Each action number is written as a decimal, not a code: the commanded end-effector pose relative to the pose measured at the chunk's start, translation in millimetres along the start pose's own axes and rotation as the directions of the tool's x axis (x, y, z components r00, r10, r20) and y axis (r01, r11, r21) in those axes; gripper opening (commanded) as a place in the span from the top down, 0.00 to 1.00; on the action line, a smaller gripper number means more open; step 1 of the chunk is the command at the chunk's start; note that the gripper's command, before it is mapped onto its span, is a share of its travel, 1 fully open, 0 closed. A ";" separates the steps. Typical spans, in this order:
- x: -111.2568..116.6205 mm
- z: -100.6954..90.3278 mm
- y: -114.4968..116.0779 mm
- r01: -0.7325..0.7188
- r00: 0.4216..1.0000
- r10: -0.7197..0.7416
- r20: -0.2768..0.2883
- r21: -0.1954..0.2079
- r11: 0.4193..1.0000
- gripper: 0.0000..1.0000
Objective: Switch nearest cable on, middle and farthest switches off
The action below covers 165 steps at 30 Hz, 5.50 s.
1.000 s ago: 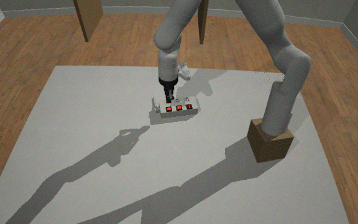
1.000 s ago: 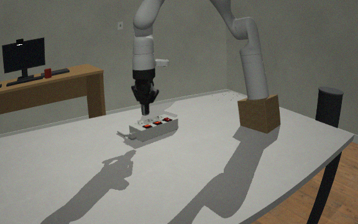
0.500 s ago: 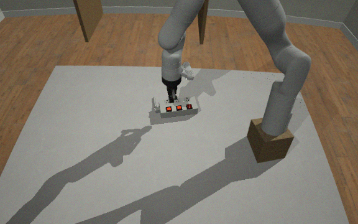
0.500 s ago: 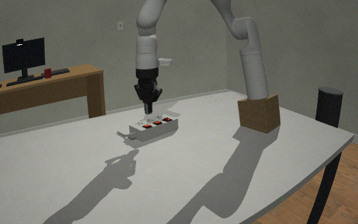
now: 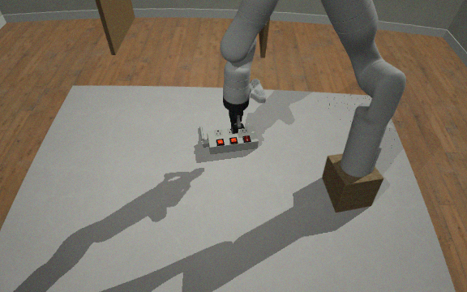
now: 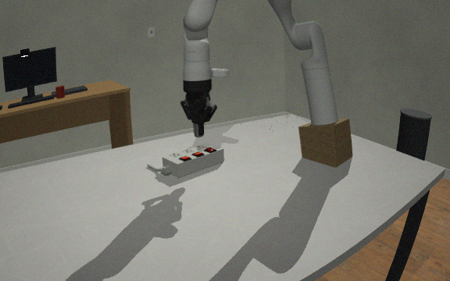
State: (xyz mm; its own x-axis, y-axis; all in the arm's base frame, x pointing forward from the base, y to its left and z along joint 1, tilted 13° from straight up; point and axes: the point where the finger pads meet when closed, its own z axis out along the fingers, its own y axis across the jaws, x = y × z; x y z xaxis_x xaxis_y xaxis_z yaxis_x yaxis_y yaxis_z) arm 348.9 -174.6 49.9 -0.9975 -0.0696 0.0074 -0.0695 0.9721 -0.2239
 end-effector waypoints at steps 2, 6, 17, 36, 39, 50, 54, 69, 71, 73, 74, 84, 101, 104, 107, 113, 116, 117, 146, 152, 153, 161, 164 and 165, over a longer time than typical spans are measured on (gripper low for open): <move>-0.8 -0.8 0.1 0.000 1.000 0.000 0.003 0.000 1.000 1.00; -0.8 -0.8 0.1 0.000 1.000 0.000 0.003 0.000 1.000 1.00; -0.8 -0.8 0.1 0.000 1.000 0.000 0.003 0.000 1.000 1.00; -0.8 0.8 0.1 0.000 1.000 0.000 0.003 0.001 1.000 1.00; -0.7 2.2 0.0 -0.001 1.000 0.001 0.003 0.002 1.000 1.00; -0.6 10.6 -0.1 -0.001 1.000 0.001 0.003 0.003 1.000 1.00; -0.5 15.8 -0.2 -0.001 1.000 0.001 0.003 0.003 1.000 1.00; -0.3 32.8 -0.5 -0.001 1.000 0.001 0.003 0.003 1.000 1.00; -0.2 34.9 -0.6 -0.001 1.000 0.001 0.003 0.003 1.000 1.00; -0.2 36.8 -0.6 -0.001 1.000 0.001 0.003 0.003 1.000 1.00; -0.2 37.6 -0.6 -0.001 1.000 0.001 0.003 0.003 1.000 1.00; -0.1 41.8 -0.7 -0.001 1.000 0.001 0.003 0.003 1.000 1.00; -0.1 42.4 -0.7 -0.001 1.000 0.001 0.003 0.003 1.000 1.00; -0.1 42.4 -0.7 -0.001 1.000 0.001 0.003 0.003 1.000 1.00; -0.1 42.4 -0.7 -0.001 1.000 0.001 0.003 0.003 1.000 1.00; -0.1 42.4 -0.7 -0.001 1.000 0.001 0.003 0.003 1.000 1.00; -0.1 42.4 -0.7 -0.001 1.000 0.001 0.003 0.003 1.000 1.00; -0.1 42.4 -0.7 -0.001 1.000 0.001 0.003 0.003 1.000 1.00; -0.1 44.9 -0.7 -0.001 1.000 0.001 0.003 0.003 1.000 1.00; -0.1 47.6 -0.7 -0.001 1.000 0.001 0.003 0.003 1.000 1.00; -0.1 48.0 -0.7 -0.001 1.000 0.001 0.003 0.003 1.000 1.00; -0.1 50.1 -0.7 -0.001 1.000 0.001 0.003 0.003 1.000 1.00; -0.1 50.7 -0.7 -0.001 1.000 0.001 0.003 0.003 1.000 1.00; -0.1 50.8 -0.7 -0.001 1.000 0.001 0.003 0.003 1.000 1.00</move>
State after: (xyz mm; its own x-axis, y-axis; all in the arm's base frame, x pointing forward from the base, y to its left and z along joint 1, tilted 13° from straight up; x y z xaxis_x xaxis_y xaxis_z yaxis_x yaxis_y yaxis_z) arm 349.7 -186.0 0.7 -0.9975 -0.0703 0.0038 -0.0693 0.9716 -0.2262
